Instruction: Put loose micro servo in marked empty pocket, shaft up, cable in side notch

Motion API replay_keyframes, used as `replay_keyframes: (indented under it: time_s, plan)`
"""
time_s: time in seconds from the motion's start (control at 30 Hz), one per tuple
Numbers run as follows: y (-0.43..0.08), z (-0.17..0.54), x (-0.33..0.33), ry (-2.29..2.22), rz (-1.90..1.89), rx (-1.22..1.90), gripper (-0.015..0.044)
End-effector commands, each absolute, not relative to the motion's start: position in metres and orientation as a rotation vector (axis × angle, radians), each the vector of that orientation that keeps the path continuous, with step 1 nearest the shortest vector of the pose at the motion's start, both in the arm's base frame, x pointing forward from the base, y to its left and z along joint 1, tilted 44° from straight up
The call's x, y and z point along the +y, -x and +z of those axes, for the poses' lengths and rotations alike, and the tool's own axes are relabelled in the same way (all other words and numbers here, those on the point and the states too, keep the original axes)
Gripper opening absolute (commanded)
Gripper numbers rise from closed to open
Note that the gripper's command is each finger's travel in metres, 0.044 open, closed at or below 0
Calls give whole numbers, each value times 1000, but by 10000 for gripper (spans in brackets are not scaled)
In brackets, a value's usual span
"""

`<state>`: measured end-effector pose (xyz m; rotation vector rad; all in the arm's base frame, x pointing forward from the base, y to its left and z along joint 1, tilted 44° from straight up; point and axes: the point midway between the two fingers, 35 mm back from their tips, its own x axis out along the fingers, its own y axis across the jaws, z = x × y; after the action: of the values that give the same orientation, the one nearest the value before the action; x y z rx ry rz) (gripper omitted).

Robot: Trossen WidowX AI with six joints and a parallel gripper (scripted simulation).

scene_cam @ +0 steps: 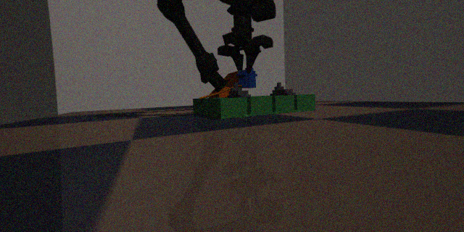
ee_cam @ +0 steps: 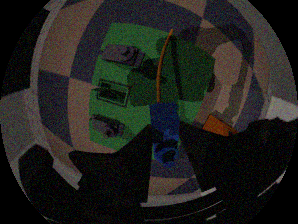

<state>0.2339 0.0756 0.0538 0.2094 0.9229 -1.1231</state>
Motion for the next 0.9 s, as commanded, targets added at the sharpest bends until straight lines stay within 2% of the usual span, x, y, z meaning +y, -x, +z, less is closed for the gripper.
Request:
replay_keyframes:
  time_s: [0.0, 0.87]
  plan:
    - [-234, 55, 75, -69, -1040, 1008, 0]
    - [-234, 55, 75, 648, -524, 1385, 0]
